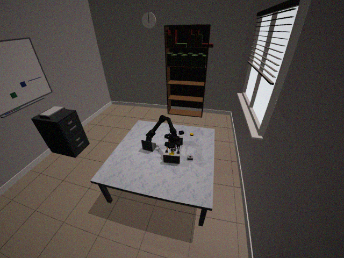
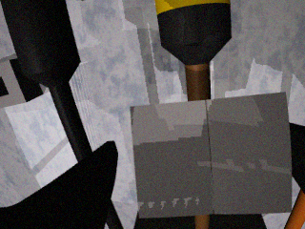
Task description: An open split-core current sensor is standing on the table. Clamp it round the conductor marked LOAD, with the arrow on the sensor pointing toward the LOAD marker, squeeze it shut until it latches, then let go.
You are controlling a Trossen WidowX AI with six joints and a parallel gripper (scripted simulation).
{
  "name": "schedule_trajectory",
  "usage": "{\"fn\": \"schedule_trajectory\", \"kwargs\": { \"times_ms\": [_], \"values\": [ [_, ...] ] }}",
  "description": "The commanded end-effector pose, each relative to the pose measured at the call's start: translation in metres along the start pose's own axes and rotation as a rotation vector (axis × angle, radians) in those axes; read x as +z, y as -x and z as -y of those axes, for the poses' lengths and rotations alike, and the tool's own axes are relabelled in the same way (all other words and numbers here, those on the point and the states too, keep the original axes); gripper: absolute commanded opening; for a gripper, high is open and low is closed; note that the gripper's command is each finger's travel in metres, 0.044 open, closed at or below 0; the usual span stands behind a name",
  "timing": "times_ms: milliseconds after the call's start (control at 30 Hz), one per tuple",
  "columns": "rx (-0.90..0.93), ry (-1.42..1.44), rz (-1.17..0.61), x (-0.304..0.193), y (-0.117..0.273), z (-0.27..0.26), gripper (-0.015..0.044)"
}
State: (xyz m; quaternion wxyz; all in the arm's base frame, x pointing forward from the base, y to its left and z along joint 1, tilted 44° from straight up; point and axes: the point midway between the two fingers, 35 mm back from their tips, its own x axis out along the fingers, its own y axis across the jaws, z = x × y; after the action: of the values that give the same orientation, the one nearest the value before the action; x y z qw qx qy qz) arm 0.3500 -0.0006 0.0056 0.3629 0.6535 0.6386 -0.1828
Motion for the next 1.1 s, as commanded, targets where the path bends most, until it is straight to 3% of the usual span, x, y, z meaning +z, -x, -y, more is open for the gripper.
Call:
{"fn": "schedule_trajectory", "kwargs": {
  "times_ms": [0, 267, 1067],
  "values": [
    [0.007, -0.001, -0.003, -0.005, -0.003, -0.001, 0.0440],
    [0.008, -0.001, -0.004, -0.010, -0.014, -0.001, 0.0440],
    [0.000, 0.000, -0.001, -0.007, -0.013, 0.000, 0.0280]
  ]
}}
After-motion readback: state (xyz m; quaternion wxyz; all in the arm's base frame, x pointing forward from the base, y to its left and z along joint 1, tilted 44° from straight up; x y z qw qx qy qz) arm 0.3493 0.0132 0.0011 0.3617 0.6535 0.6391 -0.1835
